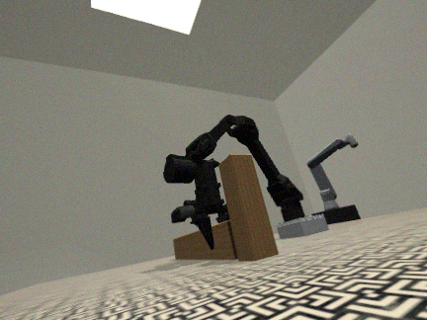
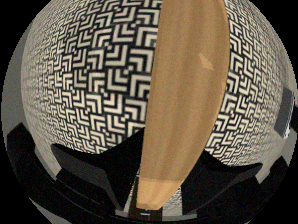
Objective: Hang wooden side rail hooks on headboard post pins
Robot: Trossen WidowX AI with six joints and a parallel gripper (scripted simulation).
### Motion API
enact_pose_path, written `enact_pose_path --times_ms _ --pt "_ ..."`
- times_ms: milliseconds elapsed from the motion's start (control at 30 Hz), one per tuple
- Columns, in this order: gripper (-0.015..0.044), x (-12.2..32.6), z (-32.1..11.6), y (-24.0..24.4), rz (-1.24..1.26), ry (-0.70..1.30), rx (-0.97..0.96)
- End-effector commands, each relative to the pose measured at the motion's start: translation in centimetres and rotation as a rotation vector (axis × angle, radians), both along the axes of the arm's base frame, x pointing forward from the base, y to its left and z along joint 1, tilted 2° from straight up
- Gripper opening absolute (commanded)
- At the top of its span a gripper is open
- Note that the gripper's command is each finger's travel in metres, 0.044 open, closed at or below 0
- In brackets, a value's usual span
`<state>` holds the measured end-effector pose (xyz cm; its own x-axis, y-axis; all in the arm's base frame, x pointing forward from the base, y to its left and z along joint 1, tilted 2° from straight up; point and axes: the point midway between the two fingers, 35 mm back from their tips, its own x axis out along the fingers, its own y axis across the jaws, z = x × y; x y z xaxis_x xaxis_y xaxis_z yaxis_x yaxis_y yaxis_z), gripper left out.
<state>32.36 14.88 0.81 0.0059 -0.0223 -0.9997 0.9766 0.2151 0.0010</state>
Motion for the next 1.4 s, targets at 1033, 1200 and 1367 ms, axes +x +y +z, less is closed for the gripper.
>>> enact_pose_path --times_ms 1033,1200,1367 --pt "0.0000 -0.05 0.53 0.01 0.013 -0.011 -0.001" --pt "0.0000 -0.05 0.61 0.01 0.013 -0.011 -0.001" --pt "0.0000 -0.05 0.70 0.01 0.013 -0.011 -0.001"
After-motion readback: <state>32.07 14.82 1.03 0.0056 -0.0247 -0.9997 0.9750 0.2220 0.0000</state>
